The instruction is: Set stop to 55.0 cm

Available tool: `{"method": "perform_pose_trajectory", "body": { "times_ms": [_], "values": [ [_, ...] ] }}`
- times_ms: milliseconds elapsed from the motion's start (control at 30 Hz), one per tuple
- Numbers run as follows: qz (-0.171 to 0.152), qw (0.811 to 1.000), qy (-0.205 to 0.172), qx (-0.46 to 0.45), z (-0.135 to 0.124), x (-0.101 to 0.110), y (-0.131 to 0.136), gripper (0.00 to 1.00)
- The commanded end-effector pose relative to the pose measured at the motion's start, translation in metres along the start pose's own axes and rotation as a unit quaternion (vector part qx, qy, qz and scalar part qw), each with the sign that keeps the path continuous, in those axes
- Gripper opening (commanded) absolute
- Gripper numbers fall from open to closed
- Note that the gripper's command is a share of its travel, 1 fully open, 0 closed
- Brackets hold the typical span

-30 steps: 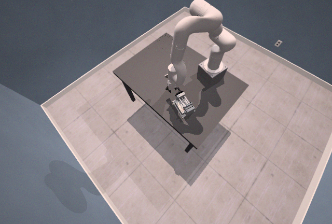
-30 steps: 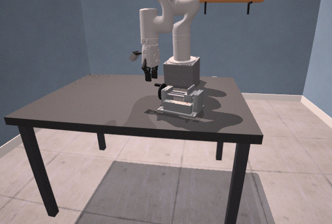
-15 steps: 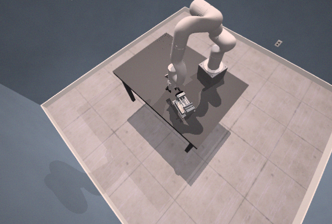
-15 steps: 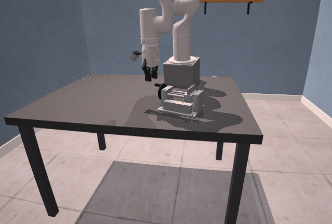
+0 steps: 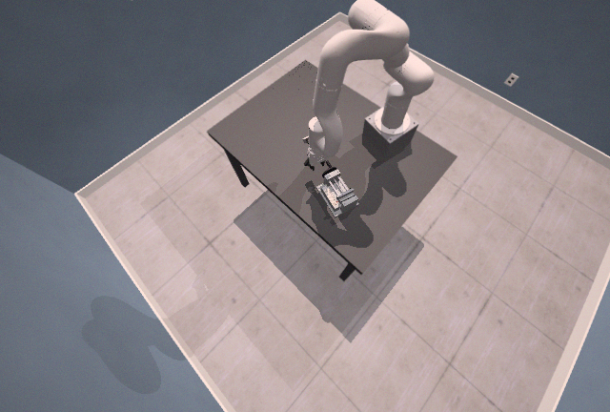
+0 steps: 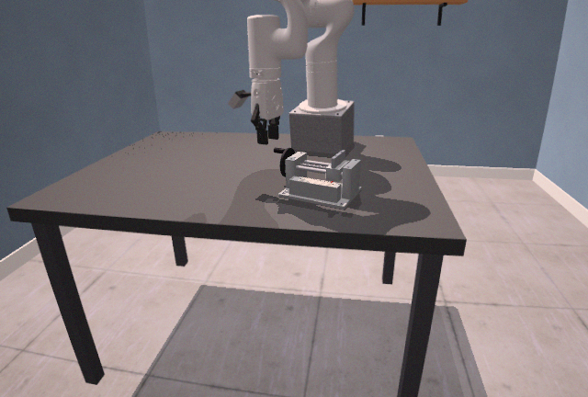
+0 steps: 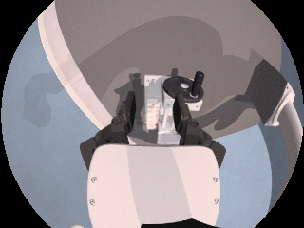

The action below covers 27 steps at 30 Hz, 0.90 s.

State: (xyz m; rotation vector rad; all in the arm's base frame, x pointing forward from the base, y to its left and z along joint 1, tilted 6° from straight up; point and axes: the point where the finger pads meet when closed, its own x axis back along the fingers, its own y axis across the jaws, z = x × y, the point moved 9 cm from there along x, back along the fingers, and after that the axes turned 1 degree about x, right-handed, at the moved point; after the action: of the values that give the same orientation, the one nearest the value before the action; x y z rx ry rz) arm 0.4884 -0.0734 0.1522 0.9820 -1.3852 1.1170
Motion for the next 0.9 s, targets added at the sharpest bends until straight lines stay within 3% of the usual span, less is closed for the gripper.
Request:
{"method": "perform_pose_trajectory", "body": {
  "times_ms": [0, 733, 867],
  "values": [
    [0.001, 1.0, 0.0, 0.0, 0.0, 0.001, -0.001, 0.57],
    [0.001, 1.0, 0.0, 0.0, 0.0, 0.004, 0.0, 0.57],
    [0.001, 1.0, 0.0, 0.0, 0.006, 0.004, 0.039, 0.57]
  ]
}}
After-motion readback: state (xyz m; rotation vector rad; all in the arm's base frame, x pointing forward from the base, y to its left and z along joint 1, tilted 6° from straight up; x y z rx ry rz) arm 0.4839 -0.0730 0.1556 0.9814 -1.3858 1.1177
